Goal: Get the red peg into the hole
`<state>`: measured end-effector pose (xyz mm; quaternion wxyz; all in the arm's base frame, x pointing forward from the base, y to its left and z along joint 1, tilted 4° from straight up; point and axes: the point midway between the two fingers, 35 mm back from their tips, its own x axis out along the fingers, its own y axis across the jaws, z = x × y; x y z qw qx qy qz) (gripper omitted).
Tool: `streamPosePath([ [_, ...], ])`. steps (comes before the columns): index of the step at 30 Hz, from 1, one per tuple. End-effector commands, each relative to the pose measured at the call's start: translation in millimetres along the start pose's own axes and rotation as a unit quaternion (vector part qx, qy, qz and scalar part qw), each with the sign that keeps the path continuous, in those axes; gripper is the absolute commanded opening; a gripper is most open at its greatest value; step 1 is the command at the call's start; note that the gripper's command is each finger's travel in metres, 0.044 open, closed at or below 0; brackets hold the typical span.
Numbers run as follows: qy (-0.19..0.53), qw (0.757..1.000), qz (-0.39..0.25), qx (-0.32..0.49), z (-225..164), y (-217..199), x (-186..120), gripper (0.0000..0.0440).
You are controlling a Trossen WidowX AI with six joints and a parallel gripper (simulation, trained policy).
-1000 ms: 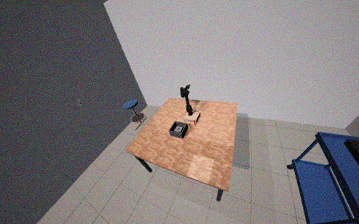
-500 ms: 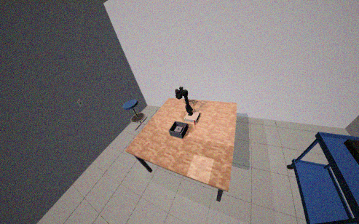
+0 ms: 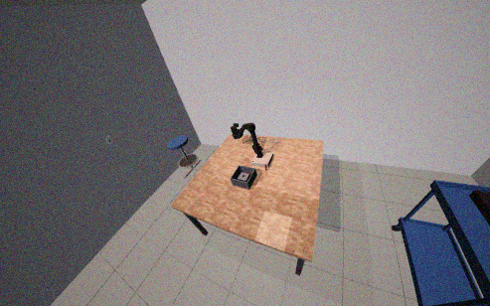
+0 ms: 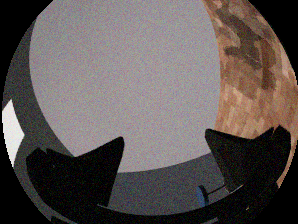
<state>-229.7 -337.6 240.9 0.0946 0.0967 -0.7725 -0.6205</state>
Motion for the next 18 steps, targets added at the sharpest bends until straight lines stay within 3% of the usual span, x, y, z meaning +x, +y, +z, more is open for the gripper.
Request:
streamPosePath([
  [1, 0.032, 0.999, -0.017, -0.037, -22.4, -8.7, -16.0, 0.0440],
  [9, 0.126, 0.982, -0.049, -0.135, -75.4, -27.2, -72.5, 0.0440],
  [18, 0.233, 0.940, -0.064, -0.241, -120.5, -41.1, -146.4, 0.0440],
])
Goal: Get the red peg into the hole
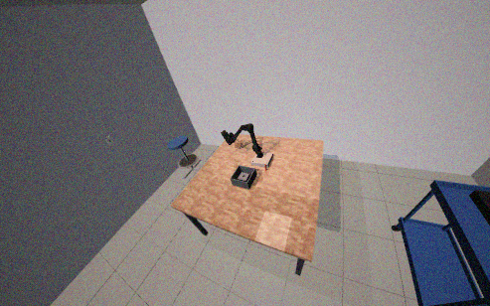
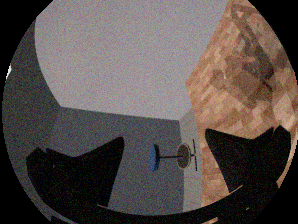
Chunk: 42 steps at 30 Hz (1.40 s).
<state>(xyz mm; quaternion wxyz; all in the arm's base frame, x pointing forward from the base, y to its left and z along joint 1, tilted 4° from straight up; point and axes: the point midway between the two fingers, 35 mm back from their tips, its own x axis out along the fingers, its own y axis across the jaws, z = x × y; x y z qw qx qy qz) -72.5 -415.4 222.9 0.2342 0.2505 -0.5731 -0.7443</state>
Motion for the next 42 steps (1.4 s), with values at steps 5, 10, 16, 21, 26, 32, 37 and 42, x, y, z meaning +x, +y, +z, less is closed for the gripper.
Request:
streamPosePath([
  [5, 0.082, 0.993, -0.001, -0.090, -50.0, 4.4, -42.4, 0.0440],
  [10, 0.139, 0.978, 0.006, -0.153, -80.2, 6.6, -78.8, 0.0440],
  [16, 0.206, 0.951, 0.021, -0.228, -109.4, 8.5, -126.8, 0.0440],
  [21, 0.259, 0.921, 0.039, -0.288, -127.2, 9.0, -169.6, 0.0440],
  [26, 0.309, 0.884, 0.060, -0.345, -139.1, 7.7, -213.8, 0.0440],
  [32, 0.366, 0.831, 0.089, -0.409, -145.1, 3.5, -267.7, 0.0440],
  [37, 0.410, 0.780, 0.115, -0.458, -143.3, -2.7, -312.6, 0.0440],
  [42, 0.452, 0.723, 0.142, -0.502, -135.2, -11.5, -356.9, 0.0440],
])
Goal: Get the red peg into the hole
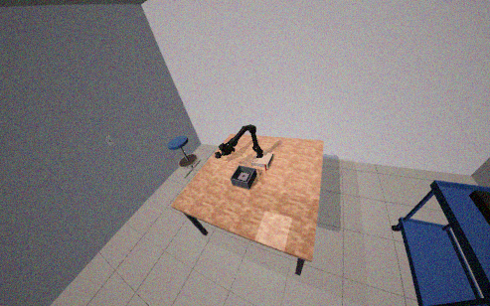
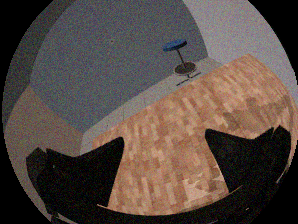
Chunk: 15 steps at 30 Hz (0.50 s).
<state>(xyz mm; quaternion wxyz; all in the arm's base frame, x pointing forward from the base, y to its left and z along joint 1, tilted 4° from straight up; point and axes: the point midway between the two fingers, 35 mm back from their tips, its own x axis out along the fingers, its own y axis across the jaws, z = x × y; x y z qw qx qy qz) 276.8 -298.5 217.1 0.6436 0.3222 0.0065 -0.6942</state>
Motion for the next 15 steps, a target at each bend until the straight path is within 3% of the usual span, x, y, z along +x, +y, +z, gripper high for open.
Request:
streamPosePath([
  [1, 0.027, 0.999, 0.019, -0.037, -13.8, 10.3, -19.0, 0.0440],
  [15, 0.165, 0.957, 0.101, -0.214, -96.3, 21.8, -122.5, 0.0440],
])
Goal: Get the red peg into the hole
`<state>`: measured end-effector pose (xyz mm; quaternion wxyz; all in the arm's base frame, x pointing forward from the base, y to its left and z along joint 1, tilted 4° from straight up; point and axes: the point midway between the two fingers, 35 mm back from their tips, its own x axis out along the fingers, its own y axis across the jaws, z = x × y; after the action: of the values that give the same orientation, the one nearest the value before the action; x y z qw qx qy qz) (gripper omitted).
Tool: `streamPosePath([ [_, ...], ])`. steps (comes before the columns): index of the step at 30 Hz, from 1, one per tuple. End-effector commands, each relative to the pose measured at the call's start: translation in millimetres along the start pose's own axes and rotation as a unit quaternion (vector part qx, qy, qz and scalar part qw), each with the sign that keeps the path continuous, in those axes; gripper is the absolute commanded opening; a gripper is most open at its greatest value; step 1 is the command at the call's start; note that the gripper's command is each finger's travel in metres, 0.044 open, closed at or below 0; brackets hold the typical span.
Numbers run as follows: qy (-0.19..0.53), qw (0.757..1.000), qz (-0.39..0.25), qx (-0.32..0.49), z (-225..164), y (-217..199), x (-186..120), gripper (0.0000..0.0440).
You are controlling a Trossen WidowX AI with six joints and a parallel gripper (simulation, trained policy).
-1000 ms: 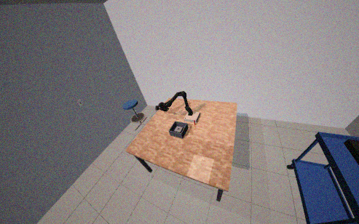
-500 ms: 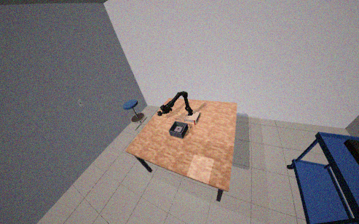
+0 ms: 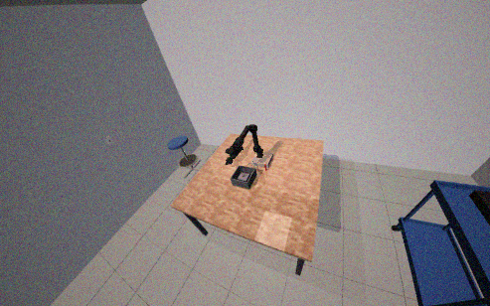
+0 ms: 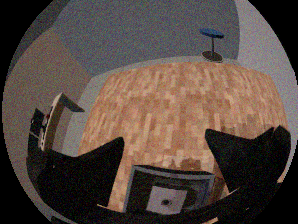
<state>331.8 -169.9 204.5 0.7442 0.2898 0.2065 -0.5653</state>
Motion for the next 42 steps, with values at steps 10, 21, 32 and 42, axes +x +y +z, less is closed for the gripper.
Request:
streamPosePath([
  [10, 0.131, 0.979, 0.057, -0.143, -90.5, 11.3, -76.8, 0.0440],
  [21, 0.251, 0.935, 0.049, -0.243, -167.9, -28.2, -141.7, 0.0440],
  [32, 0.327, 0.891, 0.000, -0.315, -223.7, -82.9, -180.4, 0.0440],
  [42, 0.343, 0.872, -0.021, -0.349, -264.1, -111.2, -179.8, 0.0440],
])
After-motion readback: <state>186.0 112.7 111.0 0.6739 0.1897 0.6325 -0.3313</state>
